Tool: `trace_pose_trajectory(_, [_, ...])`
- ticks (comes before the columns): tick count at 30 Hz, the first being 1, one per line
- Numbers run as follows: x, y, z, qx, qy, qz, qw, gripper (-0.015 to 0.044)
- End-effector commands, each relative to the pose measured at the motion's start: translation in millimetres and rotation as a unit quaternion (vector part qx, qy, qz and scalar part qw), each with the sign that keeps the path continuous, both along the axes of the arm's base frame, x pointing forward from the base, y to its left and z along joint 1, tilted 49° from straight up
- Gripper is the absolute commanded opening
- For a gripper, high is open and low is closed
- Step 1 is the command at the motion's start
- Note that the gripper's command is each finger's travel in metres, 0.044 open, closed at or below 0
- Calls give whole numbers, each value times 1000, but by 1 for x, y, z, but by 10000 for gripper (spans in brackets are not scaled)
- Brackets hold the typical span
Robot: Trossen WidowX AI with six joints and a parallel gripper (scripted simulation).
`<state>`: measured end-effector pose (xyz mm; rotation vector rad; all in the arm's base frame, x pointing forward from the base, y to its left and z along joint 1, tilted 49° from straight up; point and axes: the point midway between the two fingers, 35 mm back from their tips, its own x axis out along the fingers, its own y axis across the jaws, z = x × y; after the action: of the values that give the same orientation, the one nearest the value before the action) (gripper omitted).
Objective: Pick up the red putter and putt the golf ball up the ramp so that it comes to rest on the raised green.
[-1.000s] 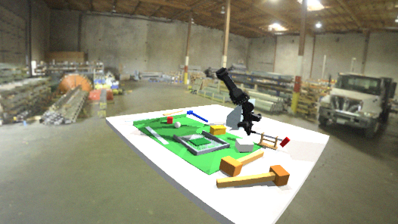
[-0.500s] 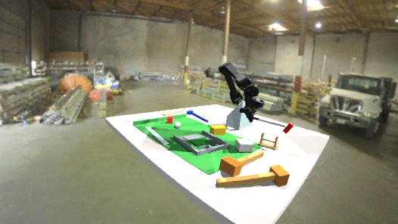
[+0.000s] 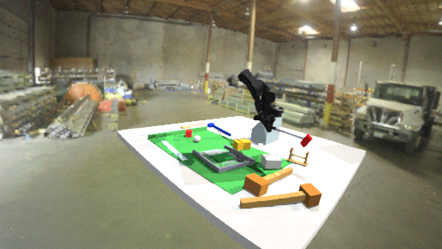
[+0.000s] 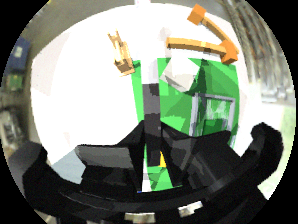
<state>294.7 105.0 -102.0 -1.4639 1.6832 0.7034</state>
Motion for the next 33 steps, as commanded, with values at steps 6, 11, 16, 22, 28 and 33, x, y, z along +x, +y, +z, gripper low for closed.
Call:
trace_pose_trajectory(6, [25,-38,58,-9,-92,-109,990,0])
trace_pose_trajectory(11, [32,-62,88,-16,-138,-166,976,0])
trace_pose_trajectory(16, [35,-87,117,-25,-183,-222,957,0])
trace_pose_trajectory(22, [33,-118,151,-38,-237,-287,927,0])
trace_pose_trajectory(28, [25,-149,185,-52,-289,-350,890,0])
trace_pose_trajectory(33, [14,-174,212,-65,-331,-399,853,0])
